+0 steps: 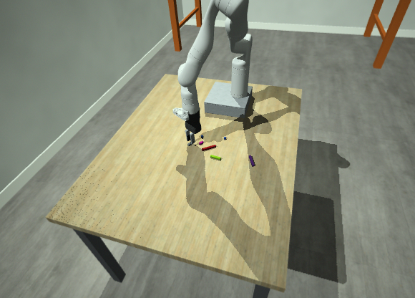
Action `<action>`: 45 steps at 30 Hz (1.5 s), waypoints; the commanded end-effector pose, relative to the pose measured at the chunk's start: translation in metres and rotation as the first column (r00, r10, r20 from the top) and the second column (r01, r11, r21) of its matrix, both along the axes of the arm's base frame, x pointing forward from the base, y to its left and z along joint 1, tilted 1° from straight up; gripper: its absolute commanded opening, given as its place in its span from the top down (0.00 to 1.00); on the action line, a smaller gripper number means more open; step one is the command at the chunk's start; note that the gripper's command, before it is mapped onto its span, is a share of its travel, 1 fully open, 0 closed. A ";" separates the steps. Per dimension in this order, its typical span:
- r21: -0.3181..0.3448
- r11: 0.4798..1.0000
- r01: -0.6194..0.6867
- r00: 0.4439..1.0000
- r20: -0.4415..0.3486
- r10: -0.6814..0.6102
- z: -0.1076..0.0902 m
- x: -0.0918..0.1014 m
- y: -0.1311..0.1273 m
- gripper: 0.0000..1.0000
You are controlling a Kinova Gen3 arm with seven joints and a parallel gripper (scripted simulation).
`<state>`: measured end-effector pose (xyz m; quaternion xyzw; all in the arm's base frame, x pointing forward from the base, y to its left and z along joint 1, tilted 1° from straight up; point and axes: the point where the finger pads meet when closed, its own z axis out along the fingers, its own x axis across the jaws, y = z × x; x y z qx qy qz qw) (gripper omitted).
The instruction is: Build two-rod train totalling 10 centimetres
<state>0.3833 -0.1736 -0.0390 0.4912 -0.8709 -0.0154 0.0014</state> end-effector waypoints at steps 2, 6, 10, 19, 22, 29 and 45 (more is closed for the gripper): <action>-0.004 1.000 0.003 1.000 0.004 -0.003 -0.001 0.000 -0.001 0.46; -0.004 1.000 0.003 1.000 0.004 -0.003 -0.001 0.000 -0.001 0.46; -0.004 1.000 0.003 1.000 0.004 -0.003 -0.001 0.000 -0.001 0.46; -0.004 1.000 0.003 1.000 0.004 -0.003 -0.001 0.000 -0.001 0.46; -0.004 1.000 0.003 1.000 0.004 -0.003 -0.001 0.000 -0.001 0.46; -0.004 1.000 0.002 1.000 0.005 -0.002 0.000 0.001 -0.002 0.46; -0.005 1.000 0.001 1.000 0.006 -0.001 0.000 0.003 -0.005 0.46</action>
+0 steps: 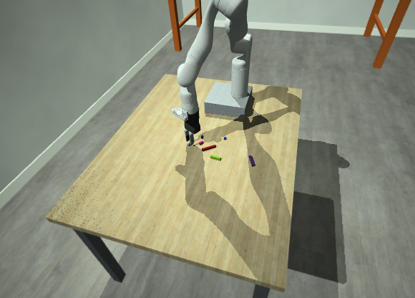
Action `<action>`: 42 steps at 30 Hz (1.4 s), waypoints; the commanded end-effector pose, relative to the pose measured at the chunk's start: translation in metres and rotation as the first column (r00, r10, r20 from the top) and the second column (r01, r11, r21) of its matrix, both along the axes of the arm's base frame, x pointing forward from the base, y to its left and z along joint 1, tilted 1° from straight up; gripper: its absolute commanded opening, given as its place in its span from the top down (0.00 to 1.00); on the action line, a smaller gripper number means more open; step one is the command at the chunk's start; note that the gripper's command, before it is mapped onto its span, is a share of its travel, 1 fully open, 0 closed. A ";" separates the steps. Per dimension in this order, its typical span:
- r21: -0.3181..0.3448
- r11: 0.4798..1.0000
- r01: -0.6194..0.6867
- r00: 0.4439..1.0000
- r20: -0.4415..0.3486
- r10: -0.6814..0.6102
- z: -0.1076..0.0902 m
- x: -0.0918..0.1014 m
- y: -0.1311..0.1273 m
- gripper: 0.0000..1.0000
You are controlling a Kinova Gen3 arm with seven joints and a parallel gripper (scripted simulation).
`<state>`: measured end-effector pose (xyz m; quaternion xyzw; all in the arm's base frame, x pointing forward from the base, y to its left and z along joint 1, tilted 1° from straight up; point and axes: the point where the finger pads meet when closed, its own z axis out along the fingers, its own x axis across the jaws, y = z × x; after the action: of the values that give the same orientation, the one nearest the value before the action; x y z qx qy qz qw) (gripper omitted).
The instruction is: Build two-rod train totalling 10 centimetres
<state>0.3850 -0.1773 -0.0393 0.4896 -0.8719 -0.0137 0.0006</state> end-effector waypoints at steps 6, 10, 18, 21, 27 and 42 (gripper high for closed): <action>-0.003 1.000 -0.003 1.000 0.003 0.003 0.000 0.001 -0.002 0.46; -0.003 1.000 -0.003 1.000 0.003 0.003 0.000 0.001 -0.002 0.46; -0.003 1.000 -0.003 1.000 0.003 0.003 0.000 0.001 -0.002 0.46; -0.003 1.000 -0.003 1.000 0.003 0.003 0.000 0.001 -0.002 0.46; -0.003 1.000 -0.003 1.000 0.003 0.003 0.000 0.001 -0.002 0.46; -0.003 1.000 -0.002 1.000 0.003 0.002 -0.005 0.001 -0.002 0.46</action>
<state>0.3838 -0.1764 -0.0417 0.4906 -0.8713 -0.0156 0.0016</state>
